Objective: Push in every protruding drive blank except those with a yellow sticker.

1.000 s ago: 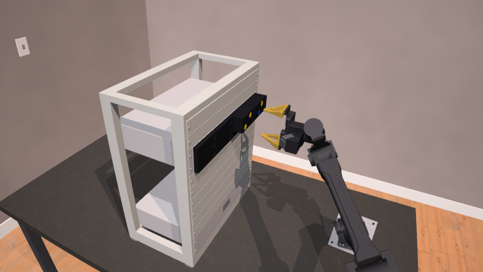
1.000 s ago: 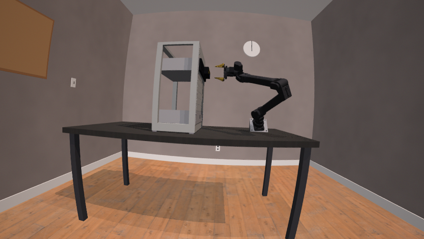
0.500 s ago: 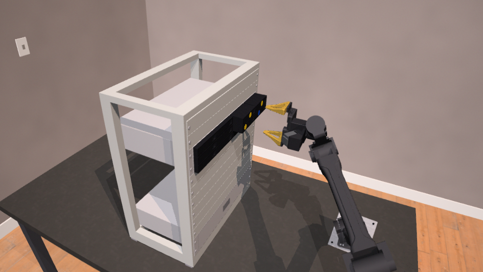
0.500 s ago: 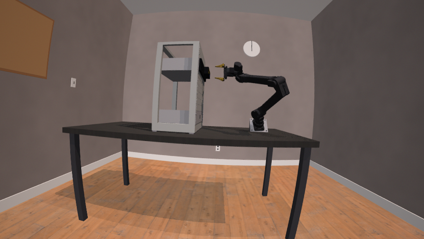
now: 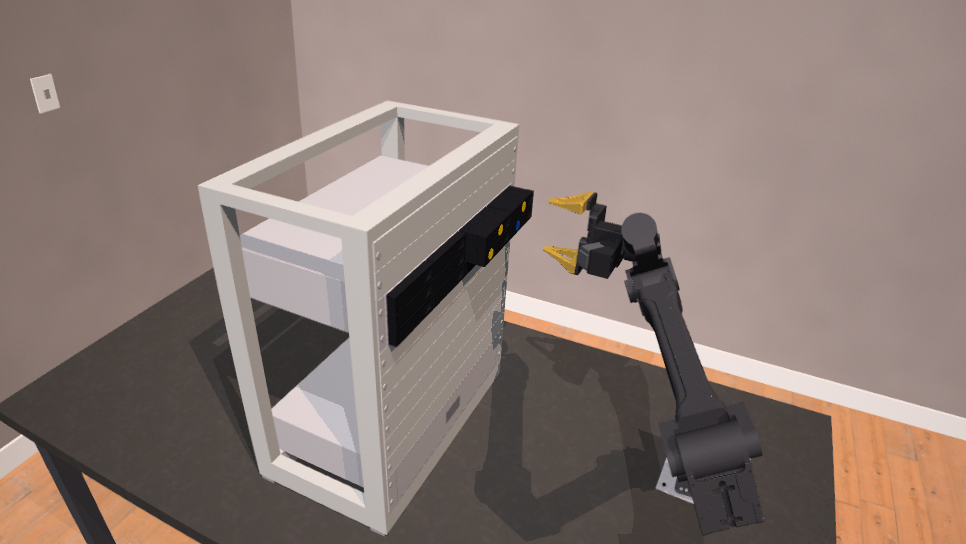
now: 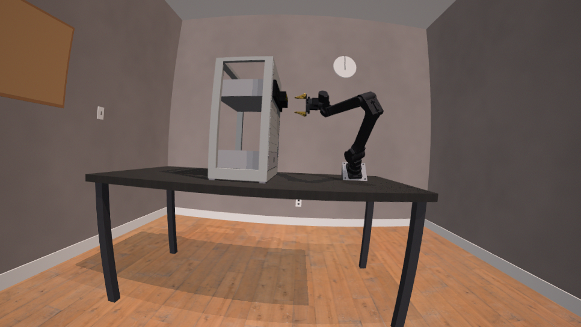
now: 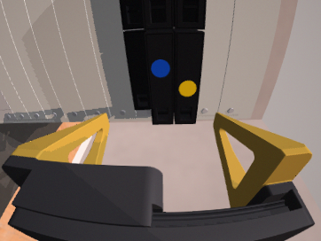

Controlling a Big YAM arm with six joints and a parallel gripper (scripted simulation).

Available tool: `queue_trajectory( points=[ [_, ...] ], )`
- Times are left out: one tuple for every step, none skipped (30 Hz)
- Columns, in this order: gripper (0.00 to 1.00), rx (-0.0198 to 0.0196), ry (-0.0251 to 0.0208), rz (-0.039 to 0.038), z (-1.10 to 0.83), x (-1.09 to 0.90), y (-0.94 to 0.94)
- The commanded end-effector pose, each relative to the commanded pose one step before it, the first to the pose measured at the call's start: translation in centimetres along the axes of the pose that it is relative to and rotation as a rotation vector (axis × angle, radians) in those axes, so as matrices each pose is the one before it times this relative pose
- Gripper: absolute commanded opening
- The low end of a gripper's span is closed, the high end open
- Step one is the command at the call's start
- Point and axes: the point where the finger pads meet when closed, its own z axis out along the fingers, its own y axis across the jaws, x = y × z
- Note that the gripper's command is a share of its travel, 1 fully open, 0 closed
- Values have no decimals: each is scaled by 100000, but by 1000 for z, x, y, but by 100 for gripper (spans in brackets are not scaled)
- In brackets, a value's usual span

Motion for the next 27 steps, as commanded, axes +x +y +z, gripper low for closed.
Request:
queue_trajectory(
  points=[
    [100, 4337, -5106, -9004, 886, -2889, -4364],
    [100, 0, 0, 0, 0, 0, 0],
    [100, 0, 0, 0, 0, 0, 0],
    [100, -926, 1087, 2311, 63, 685, 451],
    [100, -299, 351, 747, 42, 324, 186],
    [100, -49, 58, 123, 9, 63, 35],
    [100, 1, -1, -19, 0, -1, 0],
    [100, 0, 0, -118, 0, 0, 0],
    [100, 0, 0, -26, 0, 0, 0],
    [100, 0, 0, -2, 0, 0, 0],
    [100, 0, 0, 1, 0, 0, 0],
    [100, 0, 0, 0, 0, 0, 0],
    [100, 0, 0, 0, 0, 0, 0],
    [100, 0, 0, 0, 0, 0, 0],
    [100, 0, 0, 0, 0, 0, 0],
    [100, 0, 0, 0, 0, 0, 0],
    [100, 0, 0, 0, 0, 0, 0],
    [100, 0, 0, 0, 0, 0, 0],
    [100, 0, 0, 0, 0, 0, 0],
    [100, 0, 0, 0, 0, 0, 0],
    [100, 0, 0, 0, 0, 0, 0],
    [100, 0, 0, 0, 0, 0, 0],
    [100, 0, 0, 0, 0, 0, 0],
    [100, 0, 0, 0, 0, 0, 0],
    [100, 0, 0, 0, 0, 0, 0],
    [100, 0, 0, 0, 0, 0, 0],
    [100, 0, 0, 0, 0, 0, 0]
  ],
)
